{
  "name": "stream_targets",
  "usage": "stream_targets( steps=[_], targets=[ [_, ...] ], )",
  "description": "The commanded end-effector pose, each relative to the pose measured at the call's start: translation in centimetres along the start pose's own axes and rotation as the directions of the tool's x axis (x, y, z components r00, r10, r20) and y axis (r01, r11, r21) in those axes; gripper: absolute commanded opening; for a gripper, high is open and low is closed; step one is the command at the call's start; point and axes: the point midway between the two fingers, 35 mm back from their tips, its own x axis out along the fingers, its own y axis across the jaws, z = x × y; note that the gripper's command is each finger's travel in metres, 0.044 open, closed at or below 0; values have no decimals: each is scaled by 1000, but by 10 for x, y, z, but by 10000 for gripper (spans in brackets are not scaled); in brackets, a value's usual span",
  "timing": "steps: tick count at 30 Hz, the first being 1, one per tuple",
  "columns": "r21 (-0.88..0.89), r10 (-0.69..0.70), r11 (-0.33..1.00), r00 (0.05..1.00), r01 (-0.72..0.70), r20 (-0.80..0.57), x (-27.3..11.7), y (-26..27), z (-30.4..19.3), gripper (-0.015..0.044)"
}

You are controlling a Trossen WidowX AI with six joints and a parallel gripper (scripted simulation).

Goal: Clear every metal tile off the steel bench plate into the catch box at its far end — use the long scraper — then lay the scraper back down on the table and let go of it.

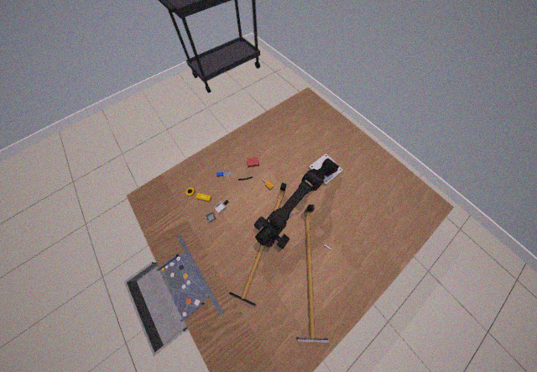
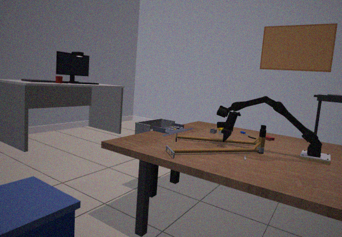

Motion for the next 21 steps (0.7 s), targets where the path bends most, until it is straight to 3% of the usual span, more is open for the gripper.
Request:
stream_targets(
  steps=[1, 21],
  targets=[
    [-1, -2, 1000, 1000, 2, -5, 5, -6, 1, 0],
    [-1, -5, 1000, 1000, 5, 2, 6, -25, 6, 0]
  ],
)
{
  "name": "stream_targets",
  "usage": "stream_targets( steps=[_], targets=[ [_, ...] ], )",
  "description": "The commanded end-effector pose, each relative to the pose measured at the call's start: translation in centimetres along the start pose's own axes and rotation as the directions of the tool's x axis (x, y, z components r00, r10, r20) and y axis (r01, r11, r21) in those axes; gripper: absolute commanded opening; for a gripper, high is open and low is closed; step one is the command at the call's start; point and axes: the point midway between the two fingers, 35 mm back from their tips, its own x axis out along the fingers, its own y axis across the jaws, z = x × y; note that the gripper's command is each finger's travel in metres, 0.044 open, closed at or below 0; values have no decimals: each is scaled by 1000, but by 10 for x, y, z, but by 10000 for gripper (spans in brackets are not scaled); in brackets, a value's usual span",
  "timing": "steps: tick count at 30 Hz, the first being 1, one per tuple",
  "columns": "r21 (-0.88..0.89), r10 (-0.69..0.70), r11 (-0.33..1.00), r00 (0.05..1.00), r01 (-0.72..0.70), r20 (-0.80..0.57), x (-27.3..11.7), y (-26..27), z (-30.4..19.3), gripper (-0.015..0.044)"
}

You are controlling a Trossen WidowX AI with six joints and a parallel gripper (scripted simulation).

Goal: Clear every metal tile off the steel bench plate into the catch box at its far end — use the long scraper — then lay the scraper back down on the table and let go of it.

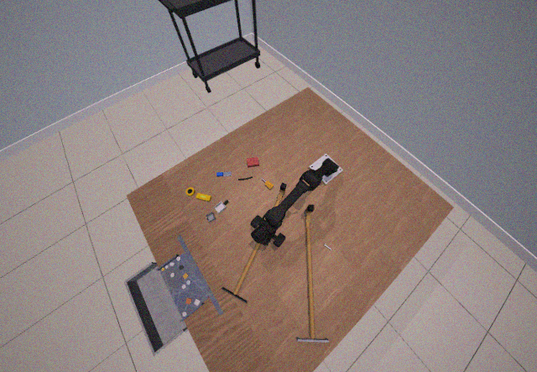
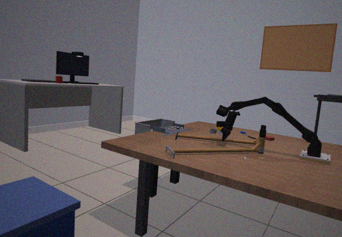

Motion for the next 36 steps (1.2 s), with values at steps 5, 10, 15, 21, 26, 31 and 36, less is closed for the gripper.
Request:
stream_targets(
  steps=[5, 10, 15, 21, 26, 31, 36],
  targets=[
    [0, -3, 1000, 1000, 3, -6, 6, -11, 0, 0],
    [0, -4, 1000, 1000, 4, -4, 7, -16, 1, 0],
    [0, -5, 1000, 1000, 5, -2, 7, -21, 2, 0],
    [0, -6, 1000, 1000, 6, 0, 7, -27, 4, 0],
    [-1, -7, 1000, 1000, 7, 2, 8, -31, 4, 0],
    [-1, -8, 1000, 1000, 8, 4, 8, -36, 5, 0],
    [-1, -9, 1000, 1000, 9, 6, 8, -41, 6, 0]
  ],
)
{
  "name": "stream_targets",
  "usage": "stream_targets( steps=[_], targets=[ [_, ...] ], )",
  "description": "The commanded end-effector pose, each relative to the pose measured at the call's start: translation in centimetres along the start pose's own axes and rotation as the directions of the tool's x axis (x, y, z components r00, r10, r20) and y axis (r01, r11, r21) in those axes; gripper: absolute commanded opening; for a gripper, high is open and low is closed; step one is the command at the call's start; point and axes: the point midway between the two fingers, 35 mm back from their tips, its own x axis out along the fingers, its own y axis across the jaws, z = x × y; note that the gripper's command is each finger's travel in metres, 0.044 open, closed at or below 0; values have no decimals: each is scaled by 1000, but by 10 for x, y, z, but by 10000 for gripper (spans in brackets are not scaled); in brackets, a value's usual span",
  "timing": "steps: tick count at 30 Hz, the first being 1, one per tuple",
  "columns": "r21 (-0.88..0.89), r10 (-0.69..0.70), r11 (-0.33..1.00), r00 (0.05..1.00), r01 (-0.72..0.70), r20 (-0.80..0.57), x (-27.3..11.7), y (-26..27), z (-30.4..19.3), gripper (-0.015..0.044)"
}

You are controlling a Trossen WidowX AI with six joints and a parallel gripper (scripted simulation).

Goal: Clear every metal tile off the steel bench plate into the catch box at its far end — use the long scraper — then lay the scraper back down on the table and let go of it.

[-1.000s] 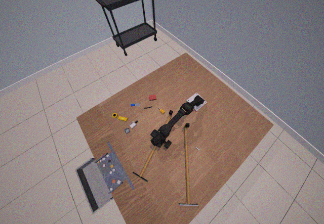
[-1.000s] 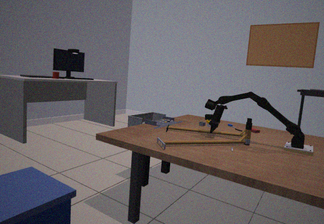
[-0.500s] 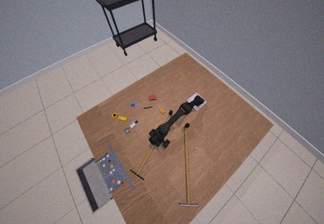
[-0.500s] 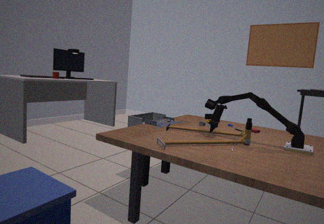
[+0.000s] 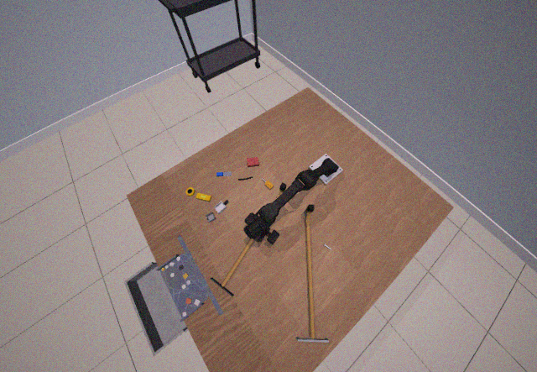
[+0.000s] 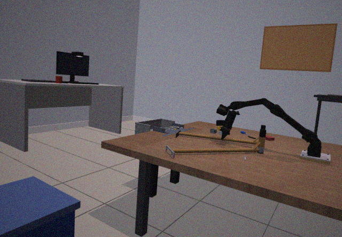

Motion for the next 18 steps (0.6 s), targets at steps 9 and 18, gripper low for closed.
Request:
stream_targets(
  steps=[9, 18],
  targets=[
    [1, -3, 1000, 1000, 3, 5, -2, -7, 1, 0],
    [0, -10, 1000, 999, 10, 39, -36, -6, 9, 0]
  ],
)
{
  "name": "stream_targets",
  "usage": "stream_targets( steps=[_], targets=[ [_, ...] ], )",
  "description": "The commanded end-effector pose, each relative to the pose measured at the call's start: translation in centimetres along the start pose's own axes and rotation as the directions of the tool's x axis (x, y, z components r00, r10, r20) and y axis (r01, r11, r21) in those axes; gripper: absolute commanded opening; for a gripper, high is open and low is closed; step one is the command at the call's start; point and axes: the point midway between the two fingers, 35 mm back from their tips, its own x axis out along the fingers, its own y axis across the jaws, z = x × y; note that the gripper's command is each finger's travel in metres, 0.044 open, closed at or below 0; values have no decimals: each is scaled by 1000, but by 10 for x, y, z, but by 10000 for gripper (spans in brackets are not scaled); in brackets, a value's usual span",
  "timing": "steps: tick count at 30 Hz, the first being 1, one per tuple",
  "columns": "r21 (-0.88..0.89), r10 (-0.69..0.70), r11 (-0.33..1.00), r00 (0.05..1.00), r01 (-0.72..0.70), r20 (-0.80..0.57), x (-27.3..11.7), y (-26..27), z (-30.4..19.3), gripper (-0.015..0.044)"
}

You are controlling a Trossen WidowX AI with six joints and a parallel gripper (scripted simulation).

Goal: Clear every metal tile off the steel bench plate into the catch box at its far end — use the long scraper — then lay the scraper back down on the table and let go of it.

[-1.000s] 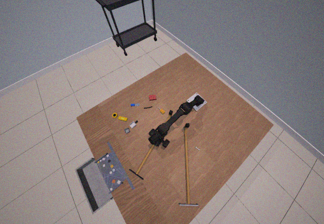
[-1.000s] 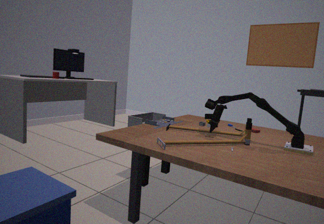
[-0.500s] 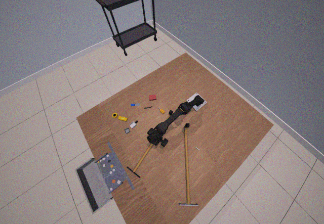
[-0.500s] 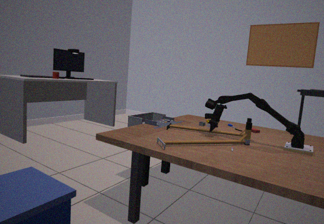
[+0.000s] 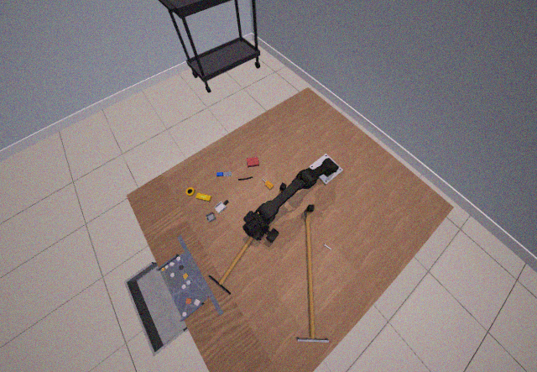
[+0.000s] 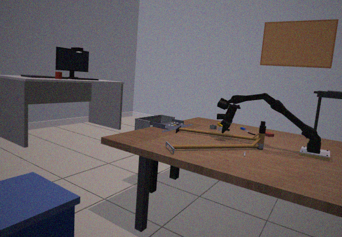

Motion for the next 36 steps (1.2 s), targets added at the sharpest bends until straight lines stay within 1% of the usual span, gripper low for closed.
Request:
stream_targets(
  steps=[1, 5, 9, 19, 28, 36],
  targets=[
    [0, -6, 1000, 1000, 6, 28, -22, 0, 6, 0],
    [-1, -9, 1000, 999, 9, 43, -36, 0, 9, 0],
    [2, -9, 1000, 999, 9, 43, -38, 1, 9, 0],
    [118, -13, 993, 997, 21, -71, -6, 43, -7, 0],
    [120, -13, 993, 997, 22, -74, -3, 44, -7, 0],
    [120, -13, 993, 997, 22, -73, 14, 43, -10, 0]
  ],
)
